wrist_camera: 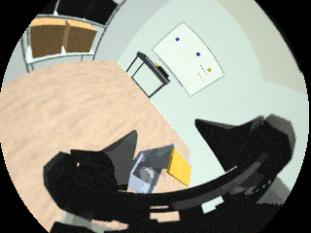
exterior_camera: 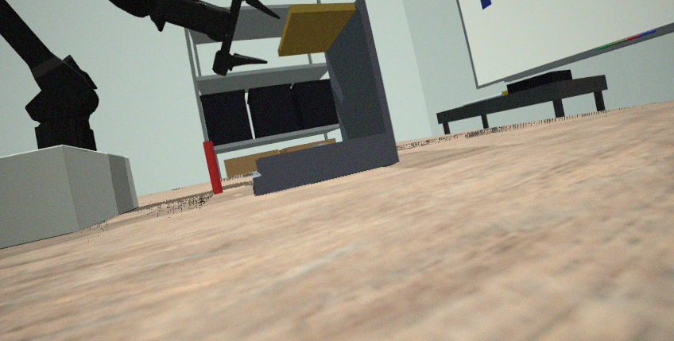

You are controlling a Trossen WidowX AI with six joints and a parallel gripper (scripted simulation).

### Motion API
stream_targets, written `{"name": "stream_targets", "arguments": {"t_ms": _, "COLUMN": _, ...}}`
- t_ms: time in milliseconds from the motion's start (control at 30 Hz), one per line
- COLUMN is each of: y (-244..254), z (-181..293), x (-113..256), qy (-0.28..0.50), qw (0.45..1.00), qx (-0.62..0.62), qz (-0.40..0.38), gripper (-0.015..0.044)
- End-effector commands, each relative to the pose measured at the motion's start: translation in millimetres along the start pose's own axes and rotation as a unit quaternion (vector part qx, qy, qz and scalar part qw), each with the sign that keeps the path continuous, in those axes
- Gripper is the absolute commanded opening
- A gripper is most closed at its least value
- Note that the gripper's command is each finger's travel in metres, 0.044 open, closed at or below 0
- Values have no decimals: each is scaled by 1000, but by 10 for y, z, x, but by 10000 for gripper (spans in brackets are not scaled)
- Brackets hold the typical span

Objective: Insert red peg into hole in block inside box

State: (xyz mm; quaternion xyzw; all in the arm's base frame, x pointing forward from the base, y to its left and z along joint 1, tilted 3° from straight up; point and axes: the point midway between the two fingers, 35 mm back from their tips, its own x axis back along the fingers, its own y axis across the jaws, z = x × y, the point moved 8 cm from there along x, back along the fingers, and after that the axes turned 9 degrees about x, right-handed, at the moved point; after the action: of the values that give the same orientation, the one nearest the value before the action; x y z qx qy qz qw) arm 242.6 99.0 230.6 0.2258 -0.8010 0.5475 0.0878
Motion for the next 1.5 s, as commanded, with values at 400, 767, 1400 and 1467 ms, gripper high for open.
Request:
{"name": "stream_targets", "arguments": {"t_ms": 400, "y": 121, "z": 302, "x": 34, "qy": 31, "qw": 966, "qx": -254, "qz": -27, "gripper": 440}}
{"name": "stream_targets", "arguments": {"t_ms": 767, "y": 198, "z": 493, "x": 73, "qy": 56, "qw": 903, "qx": -425, "qz": -35, "gripper": 440}}
{"name": "stream_targets", "arguments": {"t_ms": 1400, "y": 352, "z": 793, "x": 166, "qy": 102, "qw": 719, "qx": -687, "qz": -28, "gripper": 440}}
{"name": "stream_targets", "arguments": {"t_ms": 1467, "y": 369, "z": 823, "x": 177, "qy": 106, "qw": 695, "qx": -711, "qz": -26, "gripper": 440}}
